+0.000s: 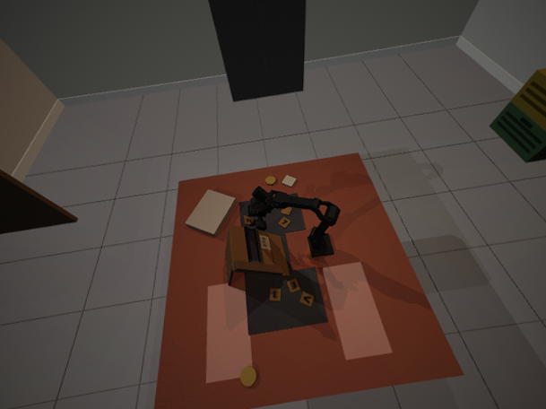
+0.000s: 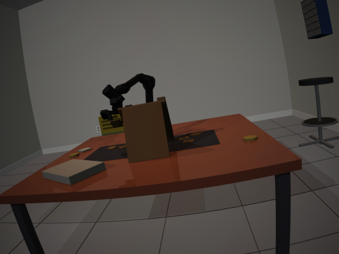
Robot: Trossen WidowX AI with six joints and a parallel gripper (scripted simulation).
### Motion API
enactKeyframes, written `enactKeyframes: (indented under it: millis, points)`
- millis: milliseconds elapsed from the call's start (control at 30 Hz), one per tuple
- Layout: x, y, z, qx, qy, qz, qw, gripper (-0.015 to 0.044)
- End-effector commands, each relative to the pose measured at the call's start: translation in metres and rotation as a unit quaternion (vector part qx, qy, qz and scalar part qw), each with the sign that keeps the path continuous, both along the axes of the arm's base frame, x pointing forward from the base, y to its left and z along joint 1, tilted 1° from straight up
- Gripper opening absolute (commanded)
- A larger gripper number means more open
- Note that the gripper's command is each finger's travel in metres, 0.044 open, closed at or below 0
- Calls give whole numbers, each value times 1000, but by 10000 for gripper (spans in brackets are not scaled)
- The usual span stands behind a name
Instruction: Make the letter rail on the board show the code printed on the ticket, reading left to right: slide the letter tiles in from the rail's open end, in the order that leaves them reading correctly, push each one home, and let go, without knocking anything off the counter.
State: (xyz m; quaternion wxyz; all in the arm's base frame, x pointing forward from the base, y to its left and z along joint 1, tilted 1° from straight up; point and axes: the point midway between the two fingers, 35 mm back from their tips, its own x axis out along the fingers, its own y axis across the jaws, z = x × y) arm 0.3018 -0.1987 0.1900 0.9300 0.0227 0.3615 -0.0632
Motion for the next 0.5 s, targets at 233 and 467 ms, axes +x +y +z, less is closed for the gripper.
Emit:
enactKeyframes:
  millis: [233, 467]
  points:
    - [0, 6, -1, 0, 0, -4, 1000, 0]
    - [1, 9, -1, 1, 0, -4, 1000, 0]
